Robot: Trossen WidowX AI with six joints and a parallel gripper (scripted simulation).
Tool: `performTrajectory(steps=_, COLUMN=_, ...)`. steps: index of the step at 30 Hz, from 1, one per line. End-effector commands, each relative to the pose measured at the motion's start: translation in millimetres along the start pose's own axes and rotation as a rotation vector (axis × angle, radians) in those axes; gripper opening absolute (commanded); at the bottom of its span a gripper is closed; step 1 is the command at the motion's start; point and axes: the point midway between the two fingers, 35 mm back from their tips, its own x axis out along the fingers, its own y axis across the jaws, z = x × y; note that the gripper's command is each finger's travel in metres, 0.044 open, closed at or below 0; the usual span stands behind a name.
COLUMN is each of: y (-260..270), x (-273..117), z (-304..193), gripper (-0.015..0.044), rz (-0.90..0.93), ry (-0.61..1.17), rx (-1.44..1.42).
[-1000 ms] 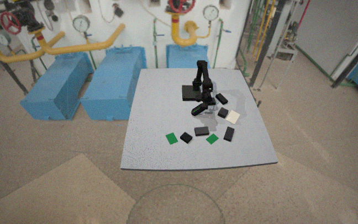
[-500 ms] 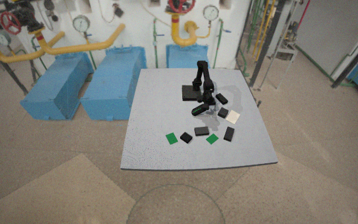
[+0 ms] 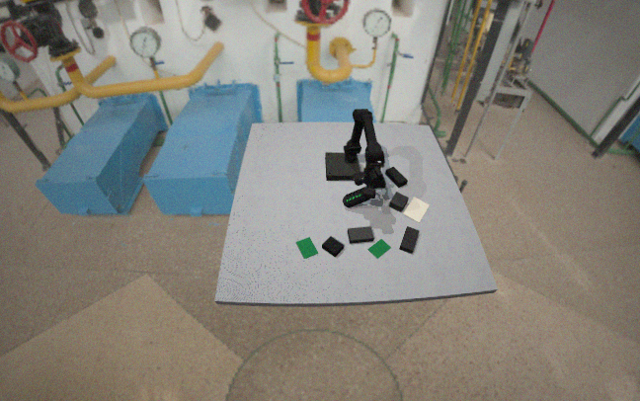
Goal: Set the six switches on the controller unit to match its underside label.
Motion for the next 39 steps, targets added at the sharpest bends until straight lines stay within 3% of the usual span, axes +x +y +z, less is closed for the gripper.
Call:
performTrajectory(steps=1, y=-1.2, x=9.2, z=3.5, gripper=0.0338, rz=-0.019, ry=-0.021, rx=0.013)
performTrajectory(steps=39, y=-1.4, x=32.0, z=-14.7, gripper=0.0338, rz=-0.019, ry=-0.02, rx=0.014)
